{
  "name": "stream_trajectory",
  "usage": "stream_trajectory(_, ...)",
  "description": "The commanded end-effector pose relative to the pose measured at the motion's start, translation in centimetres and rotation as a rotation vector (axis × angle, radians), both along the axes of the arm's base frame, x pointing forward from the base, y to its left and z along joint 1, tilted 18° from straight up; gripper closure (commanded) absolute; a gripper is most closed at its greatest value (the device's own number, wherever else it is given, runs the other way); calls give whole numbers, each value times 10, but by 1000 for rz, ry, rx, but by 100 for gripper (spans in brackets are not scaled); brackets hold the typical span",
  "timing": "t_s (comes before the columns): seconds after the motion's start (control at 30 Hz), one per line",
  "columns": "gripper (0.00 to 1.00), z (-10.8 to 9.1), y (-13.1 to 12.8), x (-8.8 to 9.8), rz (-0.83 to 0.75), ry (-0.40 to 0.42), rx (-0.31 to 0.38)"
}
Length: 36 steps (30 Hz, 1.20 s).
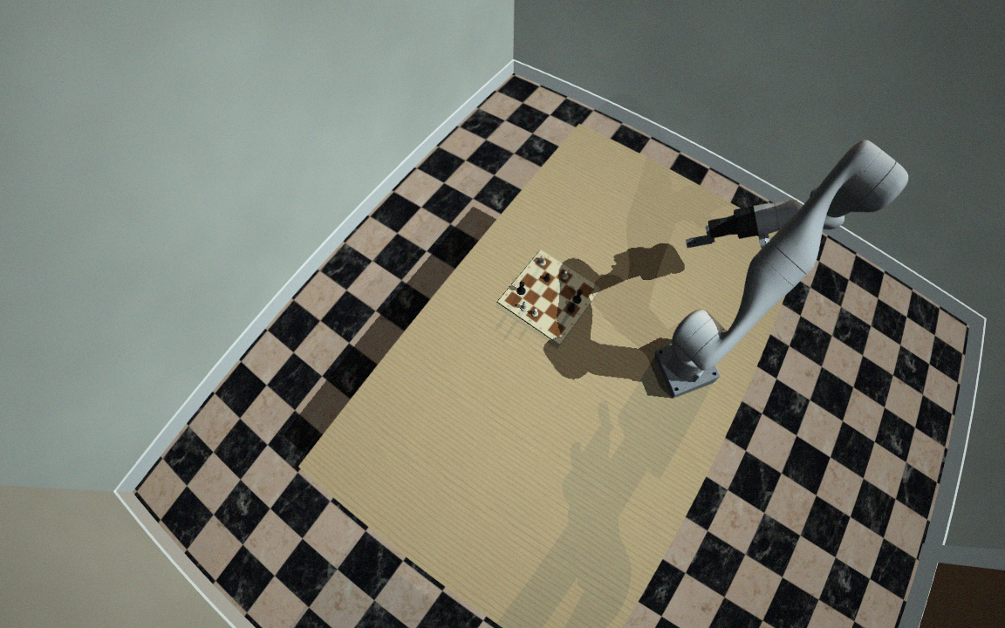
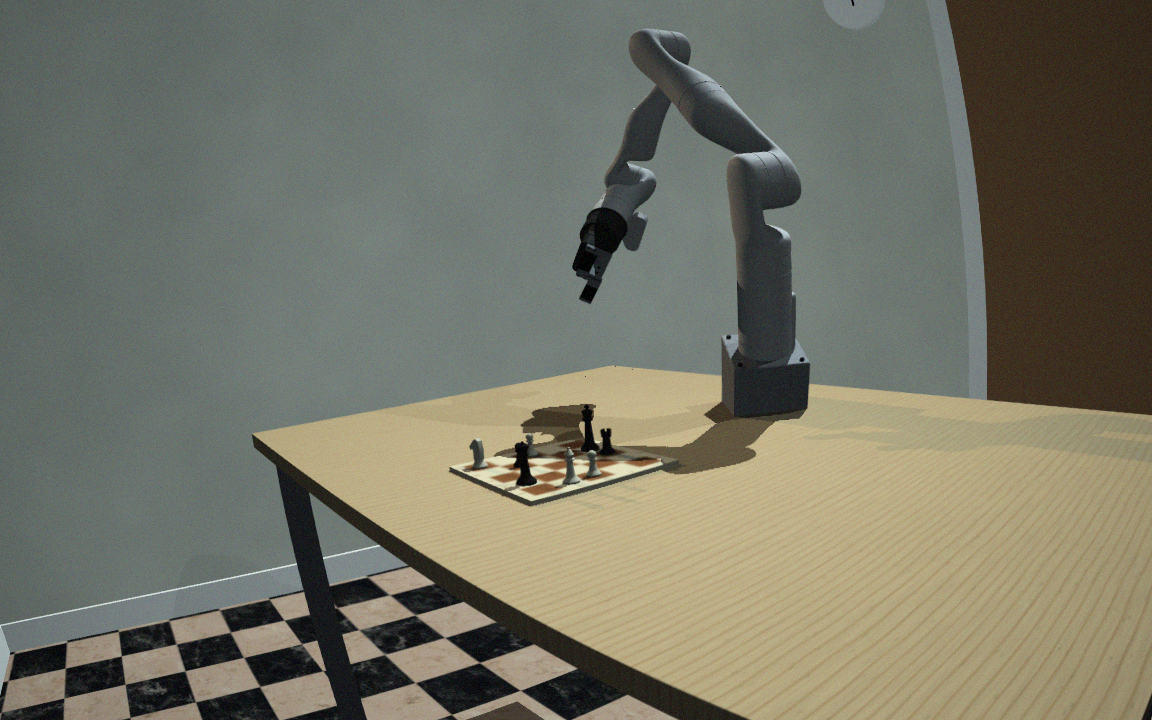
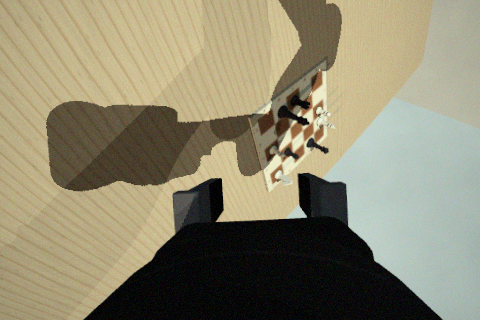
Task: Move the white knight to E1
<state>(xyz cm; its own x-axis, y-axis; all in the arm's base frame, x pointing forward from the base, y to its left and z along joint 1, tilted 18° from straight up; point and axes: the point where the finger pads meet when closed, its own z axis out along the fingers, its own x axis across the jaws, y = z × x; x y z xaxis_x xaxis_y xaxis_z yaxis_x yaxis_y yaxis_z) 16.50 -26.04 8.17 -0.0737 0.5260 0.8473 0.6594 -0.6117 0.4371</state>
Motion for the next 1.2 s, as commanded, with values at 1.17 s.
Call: stream_trajectory(1.17, 0, -64, 8, 163, 63, 771, 535)
